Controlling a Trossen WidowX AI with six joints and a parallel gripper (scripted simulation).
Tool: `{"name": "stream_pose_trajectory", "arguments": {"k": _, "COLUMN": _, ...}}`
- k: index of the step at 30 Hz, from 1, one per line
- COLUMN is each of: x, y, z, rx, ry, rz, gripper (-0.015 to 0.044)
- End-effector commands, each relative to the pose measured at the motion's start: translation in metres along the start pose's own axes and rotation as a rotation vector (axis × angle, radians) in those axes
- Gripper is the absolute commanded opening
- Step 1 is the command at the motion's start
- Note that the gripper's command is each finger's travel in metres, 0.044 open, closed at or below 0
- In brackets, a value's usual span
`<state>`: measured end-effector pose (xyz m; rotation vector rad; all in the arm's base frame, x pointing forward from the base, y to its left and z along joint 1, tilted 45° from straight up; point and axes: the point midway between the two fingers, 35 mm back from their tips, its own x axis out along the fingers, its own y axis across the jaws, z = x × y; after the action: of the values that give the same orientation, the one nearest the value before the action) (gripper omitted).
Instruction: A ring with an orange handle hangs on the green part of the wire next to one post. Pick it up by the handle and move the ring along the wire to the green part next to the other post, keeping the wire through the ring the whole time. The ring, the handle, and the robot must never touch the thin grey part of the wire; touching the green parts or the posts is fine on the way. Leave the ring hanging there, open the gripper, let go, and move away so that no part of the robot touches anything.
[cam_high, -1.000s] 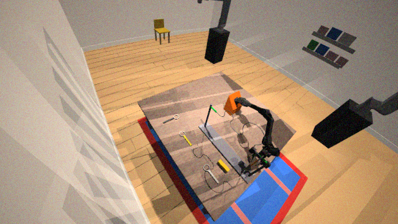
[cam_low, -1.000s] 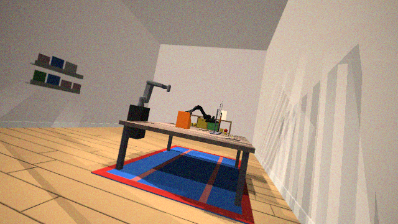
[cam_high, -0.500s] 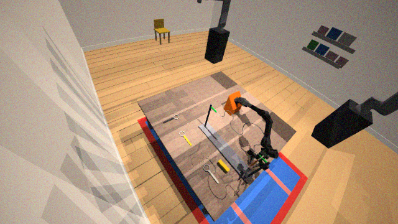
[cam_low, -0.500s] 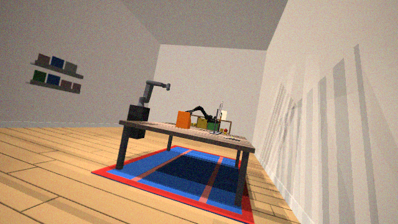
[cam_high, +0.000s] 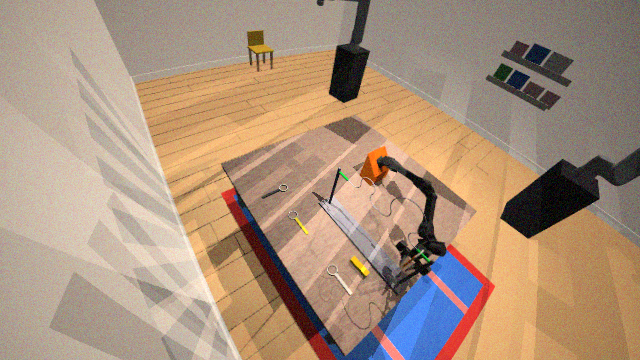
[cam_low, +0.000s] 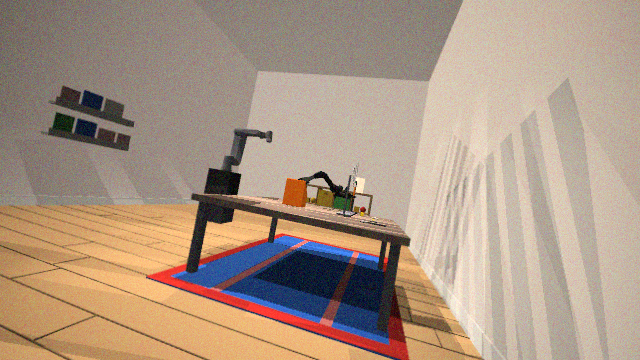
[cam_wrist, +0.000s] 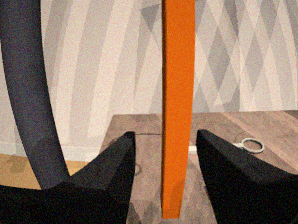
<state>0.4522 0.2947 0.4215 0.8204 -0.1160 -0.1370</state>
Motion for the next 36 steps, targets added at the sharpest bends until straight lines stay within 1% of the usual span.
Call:
{"name": "stream_pose_trajectory", "arguments": {"k": 1, "x": 0.0012, "y": -0.0006, "z": -0.0032, "rx": 0.001, "ry": 0.004, "rz": 0.0, "gripper": 0.016}}
{"name": "stream_pose_trajectory", "arguments": {"k": 27, "x": 0.0012, "y": -0.0006, "z": -0.0032, "rx": 0.001, "ry": 0.004, "rz": 0.0, "gripper": 0.016}}
{"name": "stream_pose_trajectory", "arguments": {"k": 36, "x": 0.0007, "y": -0.0003, "z": -0.0016, "rx": -0.002, "ry": 0.001, "rz": -0.001, "gripper": -0.0076}}
